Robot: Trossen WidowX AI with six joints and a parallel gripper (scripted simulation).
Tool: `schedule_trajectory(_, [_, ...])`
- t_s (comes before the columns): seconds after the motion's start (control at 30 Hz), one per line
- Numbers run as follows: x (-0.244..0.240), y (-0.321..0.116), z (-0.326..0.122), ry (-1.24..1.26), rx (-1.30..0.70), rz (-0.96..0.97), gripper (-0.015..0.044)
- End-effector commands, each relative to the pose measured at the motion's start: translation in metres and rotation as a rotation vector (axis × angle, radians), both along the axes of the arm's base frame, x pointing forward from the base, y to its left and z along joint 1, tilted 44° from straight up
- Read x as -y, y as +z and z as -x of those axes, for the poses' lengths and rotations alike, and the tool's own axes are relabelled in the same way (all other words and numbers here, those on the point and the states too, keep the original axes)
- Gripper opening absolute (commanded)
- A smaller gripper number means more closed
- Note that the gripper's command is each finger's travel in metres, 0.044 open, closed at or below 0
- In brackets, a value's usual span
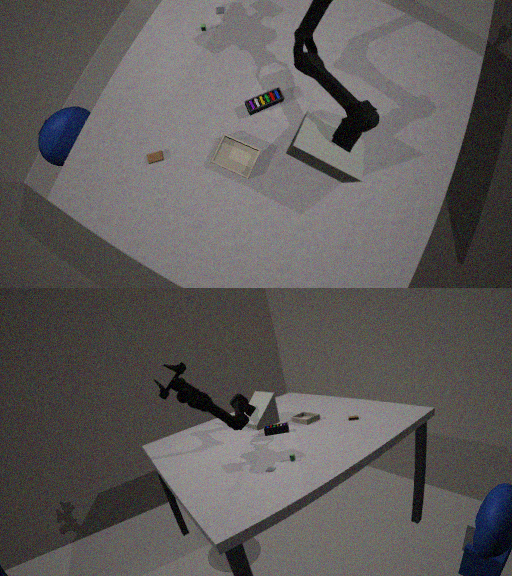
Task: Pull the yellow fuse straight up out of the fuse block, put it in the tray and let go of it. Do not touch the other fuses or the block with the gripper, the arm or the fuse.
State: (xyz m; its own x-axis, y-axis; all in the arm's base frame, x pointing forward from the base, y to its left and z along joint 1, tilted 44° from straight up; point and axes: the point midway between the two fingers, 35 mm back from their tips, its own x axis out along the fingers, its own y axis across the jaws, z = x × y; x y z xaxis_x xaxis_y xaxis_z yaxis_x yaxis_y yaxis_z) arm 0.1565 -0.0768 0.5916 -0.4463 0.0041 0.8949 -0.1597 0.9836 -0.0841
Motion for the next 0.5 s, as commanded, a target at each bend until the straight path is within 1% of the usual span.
schedule_trajectory(0.0, [0.000, 0.000, 0.001, 0.001, 0.003, 0.003, 0.0374])
schedule_trajectory(0.07, [-0.002, 0.002, 0.013, 0.008, 0.026, 0.029, 0.0321])
schedule_trajectory(0.13, [-0.007, 0.005, 0.035, 0.022, 0.070, 0.083, 0.0269])
schedule_trajectory(0.3, [-0.035, 0.006, 0.109, 0.059, 0.201, 0.307, 0.0138])
schedule_trajectory(0.37, [-0.046, 0.004, 0.127, 0.032, 0.209, 0.390, 0.0085])
schedule_trajectory(0.4, [-0.053, 0.002, 0.137, 0.027, 0.215, 0.434, 0.0065])
schedule_trajectory(0.47, [-0.068, 0.000, 0.155, 0.029, 0.227, 0.527, 0.0065])
